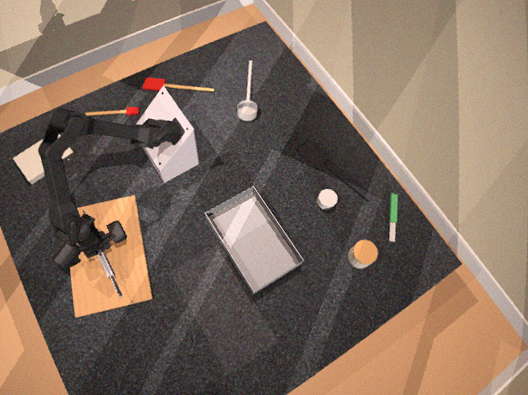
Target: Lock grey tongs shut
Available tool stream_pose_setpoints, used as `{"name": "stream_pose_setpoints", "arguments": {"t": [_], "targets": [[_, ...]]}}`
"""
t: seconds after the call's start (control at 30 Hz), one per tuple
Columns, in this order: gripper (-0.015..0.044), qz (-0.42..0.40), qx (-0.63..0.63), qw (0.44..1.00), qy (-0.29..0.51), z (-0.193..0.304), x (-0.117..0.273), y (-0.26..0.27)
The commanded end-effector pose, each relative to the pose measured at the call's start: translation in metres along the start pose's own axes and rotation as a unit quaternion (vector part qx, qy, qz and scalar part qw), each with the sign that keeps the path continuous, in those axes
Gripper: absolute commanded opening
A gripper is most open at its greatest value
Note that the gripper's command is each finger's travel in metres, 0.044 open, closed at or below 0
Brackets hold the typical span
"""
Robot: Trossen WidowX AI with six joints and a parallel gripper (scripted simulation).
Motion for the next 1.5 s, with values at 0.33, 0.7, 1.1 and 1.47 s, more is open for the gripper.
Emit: {"name": "stream_pose_setpoints", "arguments": {"t": [0.33,0.7,1.1,1.47], "targets": [[0.0139,0.0,0.0,1.0,0.0,0.0,0.0,0.0],[0.0428,0.0,0.0,1.0,0.0,0.0,0.0,0.0],[0.044,0.007,0.003,1.0,0.0,-0.072,0.045,0.034],[0.044,-0.001,0.009,1.0,-0.004,-0.142,0.113,0.039]]}}
Point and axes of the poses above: the point midway between the two fingers, 35 mm back from their tips, its own x axis back along the fingers, its own y axis across the jaws, z = x × y, the point moved 9 cm from there along x, back along the fingers, and after that the axes turned 1 degree about -x, right-handed, at the moved point
